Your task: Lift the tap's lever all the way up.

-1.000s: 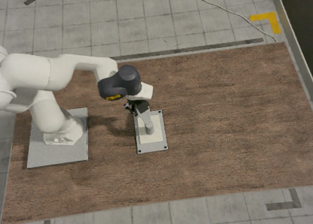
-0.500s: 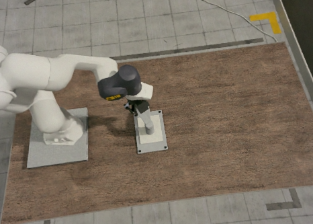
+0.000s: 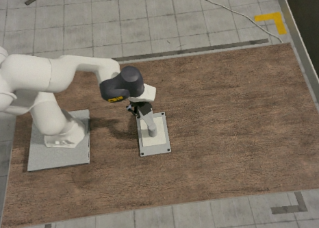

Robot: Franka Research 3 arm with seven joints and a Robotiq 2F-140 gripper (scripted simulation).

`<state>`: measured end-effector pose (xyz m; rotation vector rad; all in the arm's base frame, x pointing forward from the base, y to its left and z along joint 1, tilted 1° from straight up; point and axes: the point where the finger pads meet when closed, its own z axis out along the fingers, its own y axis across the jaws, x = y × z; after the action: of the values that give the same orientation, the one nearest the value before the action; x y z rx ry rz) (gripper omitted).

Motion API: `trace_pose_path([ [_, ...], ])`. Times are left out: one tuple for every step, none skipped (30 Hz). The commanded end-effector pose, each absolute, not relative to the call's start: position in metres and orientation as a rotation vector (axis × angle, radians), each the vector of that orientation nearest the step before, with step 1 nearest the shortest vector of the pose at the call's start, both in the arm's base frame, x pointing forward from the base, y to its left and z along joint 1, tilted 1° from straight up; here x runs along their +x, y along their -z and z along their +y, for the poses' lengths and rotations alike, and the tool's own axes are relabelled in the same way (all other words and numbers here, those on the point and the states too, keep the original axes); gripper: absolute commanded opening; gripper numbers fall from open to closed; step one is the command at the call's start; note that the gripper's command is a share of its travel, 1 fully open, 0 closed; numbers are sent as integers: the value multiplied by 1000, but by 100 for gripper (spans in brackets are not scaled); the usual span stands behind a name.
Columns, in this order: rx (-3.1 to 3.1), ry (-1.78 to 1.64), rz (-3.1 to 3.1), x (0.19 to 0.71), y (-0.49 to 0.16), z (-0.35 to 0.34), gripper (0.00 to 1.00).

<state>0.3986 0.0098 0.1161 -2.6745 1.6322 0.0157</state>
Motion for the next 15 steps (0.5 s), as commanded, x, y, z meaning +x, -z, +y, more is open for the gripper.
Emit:
trace_pose_path([
  [-2679, -18, 1626, 398, -115, 10, 10],
  [-2679, -18, 1626, 398, -115, 10, 10],
  [-2679, -18, 1626, 398, -115, 10, 10],
  [-2679, -18, 1626, 398, -115, 10, 10],
  [-2679, -18, 1626, 398, -115, 10, 10],
  [-2679, -18, 1626, 398, -115, 10, 10],
  [-2679, -18, 1626, 398, -115, 10, 10],
  [-2679, -18, 1626, 398, -116, 10, 10],
  [-2679, -18, 1626, 398, -116, 10, 10],
  [-2679, -18, 1626, 398, -117, 10, 10],
  [-2679, -18, 1626, 398, -118, 9, 10],
  [-2679, -18, 1626, 399, -120, 9, 10],
  [-2679, -18, 1626, 399, -121, 9, 10],
  [-2679, -18, 1626, 399, -121, 9, 10],
  [-2679, -18, 1626, 399, -121, 9, 10],
])
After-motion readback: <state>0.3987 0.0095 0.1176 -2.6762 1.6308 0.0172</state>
